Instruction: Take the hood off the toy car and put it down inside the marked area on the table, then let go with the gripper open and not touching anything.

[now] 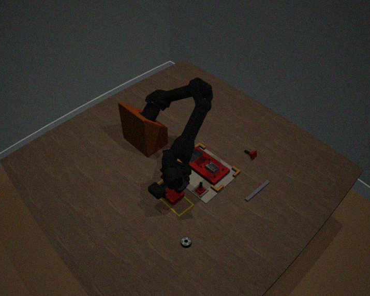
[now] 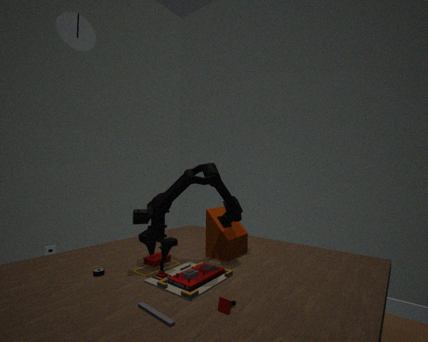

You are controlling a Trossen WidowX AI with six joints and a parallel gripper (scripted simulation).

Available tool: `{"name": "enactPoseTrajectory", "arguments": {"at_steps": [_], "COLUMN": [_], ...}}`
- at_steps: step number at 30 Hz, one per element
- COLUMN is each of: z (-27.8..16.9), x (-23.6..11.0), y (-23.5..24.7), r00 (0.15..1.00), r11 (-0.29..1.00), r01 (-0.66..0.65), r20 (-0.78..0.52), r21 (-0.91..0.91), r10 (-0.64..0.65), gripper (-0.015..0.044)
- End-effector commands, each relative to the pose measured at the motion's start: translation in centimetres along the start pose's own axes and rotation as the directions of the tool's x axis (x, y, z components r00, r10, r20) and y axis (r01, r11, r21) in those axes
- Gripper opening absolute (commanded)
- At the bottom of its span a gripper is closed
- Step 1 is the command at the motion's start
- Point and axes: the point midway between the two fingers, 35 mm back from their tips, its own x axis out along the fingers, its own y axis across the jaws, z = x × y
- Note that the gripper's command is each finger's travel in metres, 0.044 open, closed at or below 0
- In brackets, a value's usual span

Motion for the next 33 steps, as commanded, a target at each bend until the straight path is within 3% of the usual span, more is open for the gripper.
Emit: {"name": "enactPoseTrajectory", "arguments": {"at_steps": [1, 33], "z": [0.0, 0.0], "x": [0.2, 1.8], "y": [0.1, 0.1], "r00": [1.0, 1.0], "r11": [1.0, 1.0], "r01": [-0.006, -0.007], "r20": [0.003, 0.003], "r21": [0.003, 0.003], "r10": [0.006, 0.007], "gripper": [0.0, 0.0]}}
